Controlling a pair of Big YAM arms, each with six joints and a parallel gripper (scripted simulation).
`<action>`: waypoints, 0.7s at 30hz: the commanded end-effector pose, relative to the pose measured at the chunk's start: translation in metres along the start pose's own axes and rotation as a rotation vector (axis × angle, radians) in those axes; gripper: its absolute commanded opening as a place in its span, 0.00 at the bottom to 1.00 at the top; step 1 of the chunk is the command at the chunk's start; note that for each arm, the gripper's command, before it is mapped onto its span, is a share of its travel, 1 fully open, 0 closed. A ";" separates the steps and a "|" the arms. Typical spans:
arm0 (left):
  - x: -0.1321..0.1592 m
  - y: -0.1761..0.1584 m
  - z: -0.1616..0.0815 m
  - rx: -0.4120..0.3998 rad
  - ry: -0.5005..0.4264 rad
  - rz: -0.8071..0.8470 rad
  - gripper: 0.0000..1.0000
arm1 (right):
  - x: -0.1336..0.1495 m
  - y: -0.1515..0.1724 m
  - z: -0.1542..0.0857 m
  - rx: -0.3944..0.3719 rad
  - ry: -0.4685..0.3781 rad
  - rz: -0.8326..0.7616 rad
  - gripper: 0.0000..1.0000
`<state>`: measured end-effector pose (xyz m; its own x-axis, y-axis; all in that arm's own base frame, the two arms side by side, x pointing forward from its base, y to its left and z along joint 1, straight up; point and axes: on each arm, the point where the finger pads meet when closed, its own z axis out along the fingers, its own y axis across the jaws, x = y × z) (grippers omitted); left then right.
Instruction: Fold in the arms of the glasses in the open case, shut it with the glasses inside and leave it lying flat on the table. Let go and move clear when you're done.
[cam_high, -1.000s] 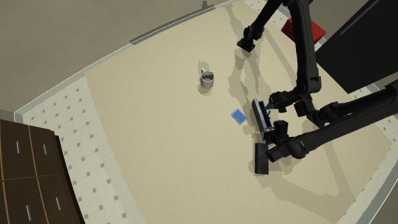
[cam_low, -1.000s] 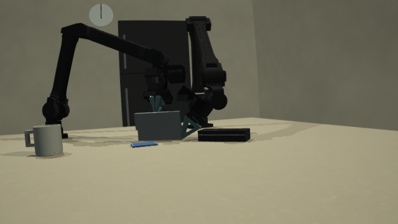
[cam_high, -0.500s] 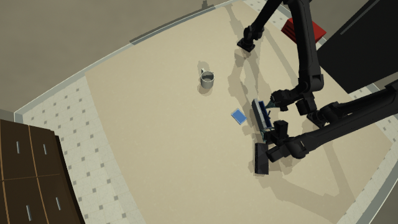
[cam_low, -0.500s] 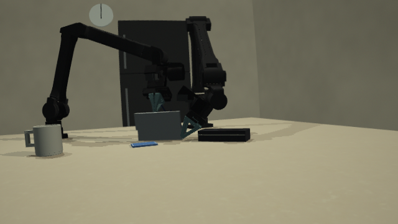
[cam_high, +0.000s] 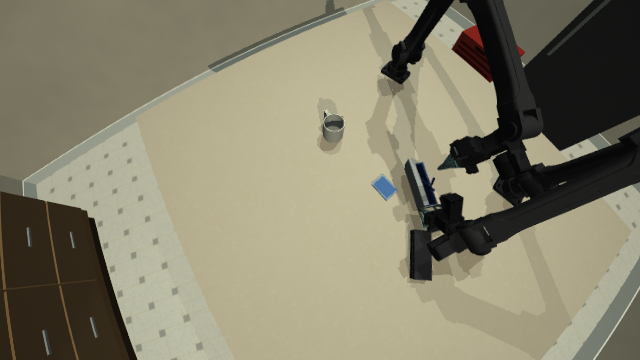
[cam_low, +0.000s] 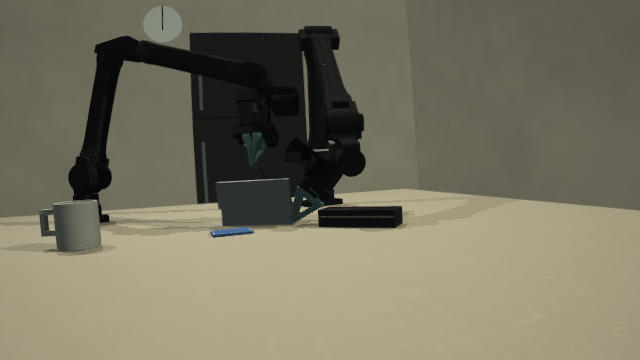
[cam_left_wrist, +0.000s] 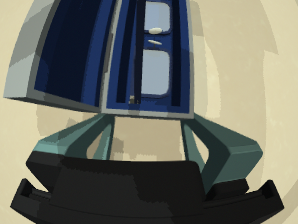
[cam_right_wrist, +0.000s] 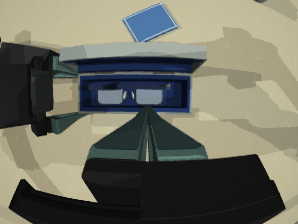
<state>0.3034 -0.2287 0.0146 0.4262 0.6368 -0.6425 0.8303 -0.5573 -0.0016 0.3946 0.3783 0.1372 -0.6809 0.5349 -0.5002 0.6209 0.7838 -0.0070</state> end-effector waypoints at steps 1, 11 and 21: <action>-0.002 0.003 -0.011 -0.021 0.004 -0.004 0.57 | -0.009 0.016 -0.041 -0.063 0.006 0.040 0.00; -0.002 0.003 -0.011 -0.021 0.004 -0.004 0.57 | -0.027 0.017 -0.037 -0.049 0.000 0.051 0.00; -0.002 0.003 -0.011 -0.021 0.004 -0.004 0.57 | -0.044 0.038 -0.037 -0.005 0.005 0.002 0.00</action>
<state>0.3034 -0.2287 0.0146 0.4262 0.6368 -0.6425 0.8303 -0.5573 -0.0016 0.4175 0.3883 0.1848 -0.6714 0.5472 -0.4998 0.6266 0.7792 0.0114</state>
